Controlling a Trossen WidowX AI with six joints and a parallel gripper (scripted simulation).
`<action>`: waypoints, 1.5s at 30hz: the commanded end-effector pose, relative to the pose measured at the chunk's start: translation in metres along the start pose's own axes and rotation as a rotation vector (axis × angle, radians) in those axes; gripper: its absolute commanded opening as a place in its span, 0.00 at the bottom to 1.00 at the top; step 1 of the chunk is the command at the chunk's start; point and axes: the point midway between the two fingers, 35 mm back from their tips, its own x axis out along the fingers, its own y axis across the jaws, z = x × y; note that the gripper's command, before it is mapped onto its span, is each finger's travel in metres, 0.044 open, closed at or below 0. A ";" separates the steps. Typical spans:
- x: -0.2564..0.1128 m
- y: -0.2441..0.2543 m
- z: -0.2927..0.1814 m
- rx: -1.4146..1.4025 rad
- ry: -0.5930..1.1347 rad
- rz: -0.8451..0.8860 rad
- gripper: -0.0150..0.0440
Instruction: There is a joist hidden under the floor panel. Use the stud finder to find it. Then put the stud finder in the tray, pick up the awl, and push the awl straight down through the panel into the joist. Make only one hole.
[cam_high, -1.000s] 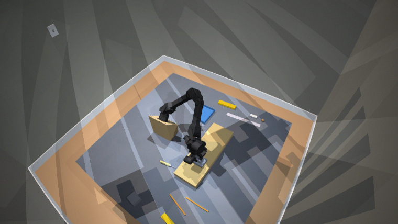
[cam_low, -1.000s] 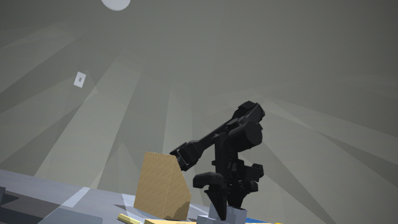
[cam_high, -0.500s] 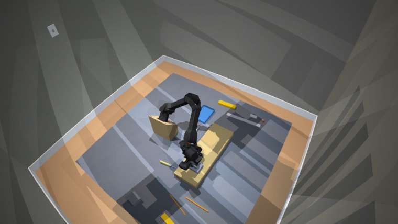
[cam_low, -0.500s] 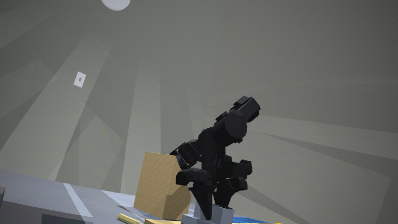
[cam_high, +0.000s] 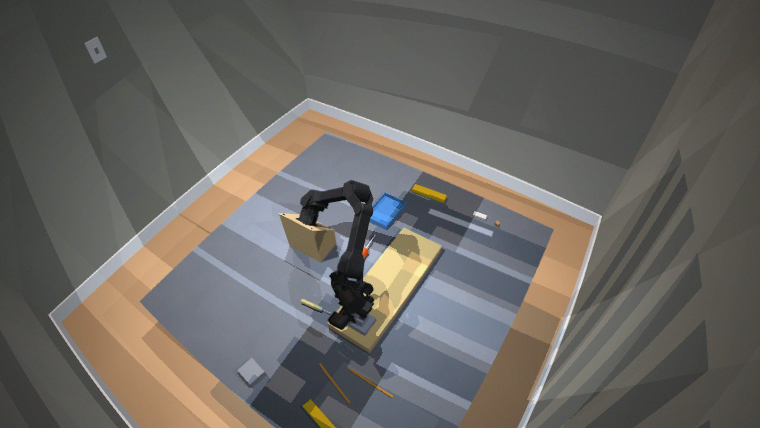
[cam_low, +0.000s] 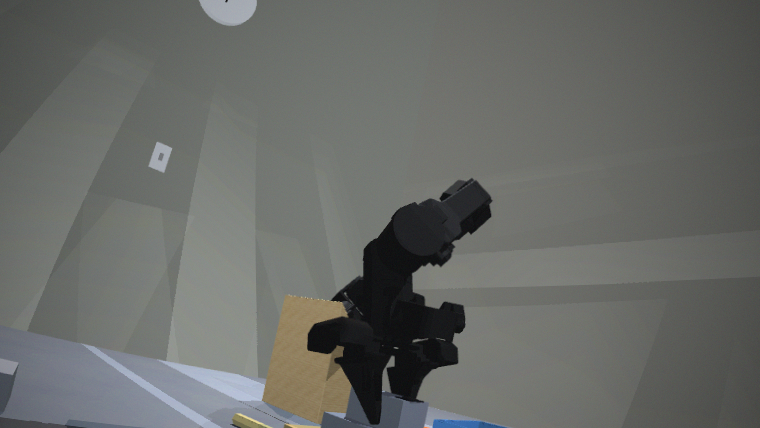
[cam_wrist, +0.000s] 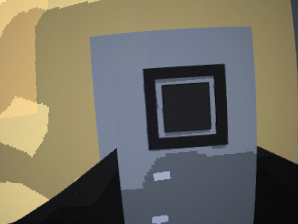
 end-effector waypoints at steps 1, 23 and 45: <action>0.000 -0.010 0.000 -0.005 0.003 -0.006 0.25; -0.059 -0.010 0.020 -0.003 0.002 -0.010 0.25; -0.095 0.053 0.053 -0.157 0.020 -0.022 0.25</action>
